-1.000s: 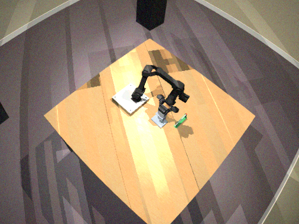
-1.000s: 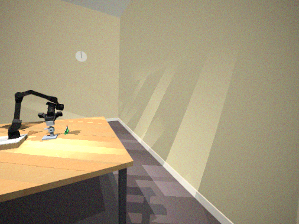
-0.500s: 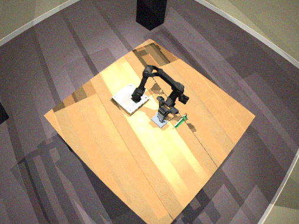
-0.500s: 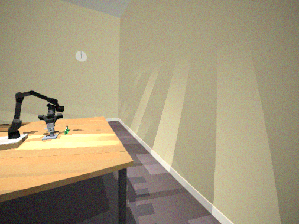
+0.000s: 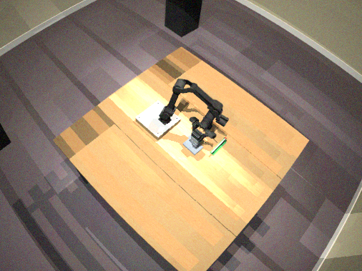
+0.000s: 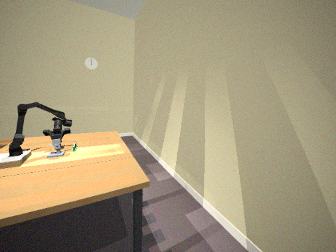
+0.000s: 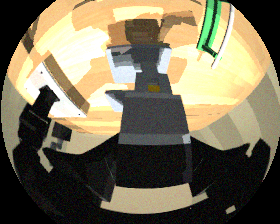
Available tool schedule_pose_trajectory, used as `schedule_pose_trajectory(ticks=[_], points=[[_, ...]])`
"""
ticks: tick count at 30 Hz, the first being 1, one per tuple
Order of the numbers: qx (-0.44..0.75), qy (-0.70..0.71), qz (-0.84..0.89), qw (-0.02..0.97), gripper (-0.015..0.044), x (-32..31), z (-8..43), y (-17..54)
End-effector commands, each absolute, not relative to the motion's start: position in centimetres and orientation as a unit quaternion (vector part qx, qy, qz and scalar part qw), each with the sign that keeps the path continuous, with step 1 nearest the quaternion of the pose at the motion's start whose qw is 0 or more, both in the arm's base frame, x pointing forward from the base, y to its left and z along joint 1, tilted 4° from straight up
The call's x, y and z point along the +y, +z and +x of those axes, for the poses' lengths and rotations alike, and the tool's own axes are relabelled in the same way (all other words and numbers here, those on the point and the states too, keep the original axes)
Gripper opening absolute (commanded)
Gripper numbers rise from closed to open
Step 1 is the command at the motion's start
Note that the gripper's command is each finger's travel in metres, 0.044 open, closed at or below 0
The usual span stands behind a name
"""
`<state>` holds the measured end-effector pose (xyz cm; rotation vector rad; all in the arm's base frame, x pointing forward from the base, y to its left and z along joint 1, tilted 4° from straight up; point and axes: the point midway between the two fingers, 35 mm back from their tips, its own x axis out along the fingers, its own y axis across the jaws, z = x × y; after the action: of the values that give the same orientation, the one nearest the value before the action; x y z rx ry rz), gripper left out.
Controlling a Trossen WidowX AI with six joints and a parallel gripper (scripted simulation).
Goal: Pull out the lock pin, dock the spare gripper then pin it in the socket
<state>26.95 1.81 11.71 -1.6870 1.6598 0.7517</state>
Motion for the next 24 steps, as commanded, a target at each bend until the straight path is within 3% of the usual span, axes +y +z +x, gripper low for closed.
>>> schedule_pose_trajectory(ticks=[1, 2, 19, 24], points=[[0.632, 0.286, -0.643, 0.324, 0.0000, 1.81, 26.95, 11.73], [0.632, 0.286, -0.643, 0.324, 0.0000, 1.81, 26.95, 11.73], [0.632, 0.286, -0.643, 0.324, 0.0440, 1.81, 26.95, 11.73], [0.632, 0.286, -0.643, 0.324, 0.0440, 1.75, 26.89, 12.54]])
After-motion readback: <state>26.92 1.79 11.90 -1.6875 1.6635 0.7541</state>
